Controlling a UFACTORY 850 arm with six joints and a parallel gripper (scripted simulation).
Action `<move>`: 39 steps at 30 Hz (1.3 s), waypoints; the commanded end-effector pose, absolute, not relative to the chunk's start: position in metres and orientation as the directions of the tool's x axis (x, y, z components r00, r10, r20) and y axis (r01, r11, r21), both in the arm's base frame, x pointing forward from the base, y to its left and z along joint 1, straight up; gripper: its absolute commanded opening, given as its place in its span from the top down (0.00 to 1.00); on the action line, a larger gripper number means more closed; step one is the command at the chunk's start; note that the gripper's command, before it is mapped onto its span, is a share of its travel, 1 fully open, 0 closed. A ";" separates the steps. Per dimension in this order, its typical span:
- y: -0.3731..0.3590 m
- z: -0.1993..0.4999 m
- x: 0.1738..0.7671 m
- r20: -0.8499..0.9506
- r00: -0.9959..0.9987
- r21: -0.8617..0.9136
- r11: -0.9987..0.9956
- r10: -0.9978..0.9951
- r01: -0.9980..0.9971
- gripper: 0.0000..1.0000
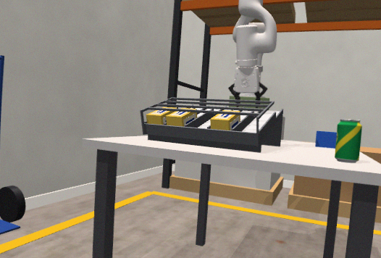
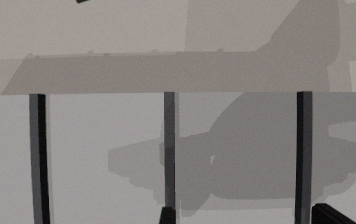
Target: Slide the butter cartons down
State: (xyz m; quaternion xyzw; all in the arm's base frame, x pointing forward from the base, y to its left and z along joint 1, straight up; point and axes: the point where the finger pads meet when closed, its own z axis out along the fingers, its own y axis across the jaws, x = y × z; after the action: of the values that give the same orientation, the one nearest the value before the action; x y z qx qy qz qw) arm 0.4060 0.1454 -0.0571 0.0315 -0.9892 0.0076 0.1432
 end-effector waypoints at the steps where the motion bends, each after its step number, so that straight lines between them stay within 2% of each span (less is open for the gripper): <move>1: 0.146 -0.057 0.407 0.282 -0.957 -0.006 0.998 -0.060 -0.065 0.13; 39: 0.146 -0.057 0.407 0.282 -0.957 -0.006 0.998 -0.060 -0.065 0.10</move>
State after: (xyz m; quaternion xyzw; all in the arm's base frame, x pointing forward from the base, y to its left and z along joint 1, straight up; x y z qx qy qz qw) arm 0.4060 0.1454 -0.0571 0.0315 -0.9892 0.0076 0.1432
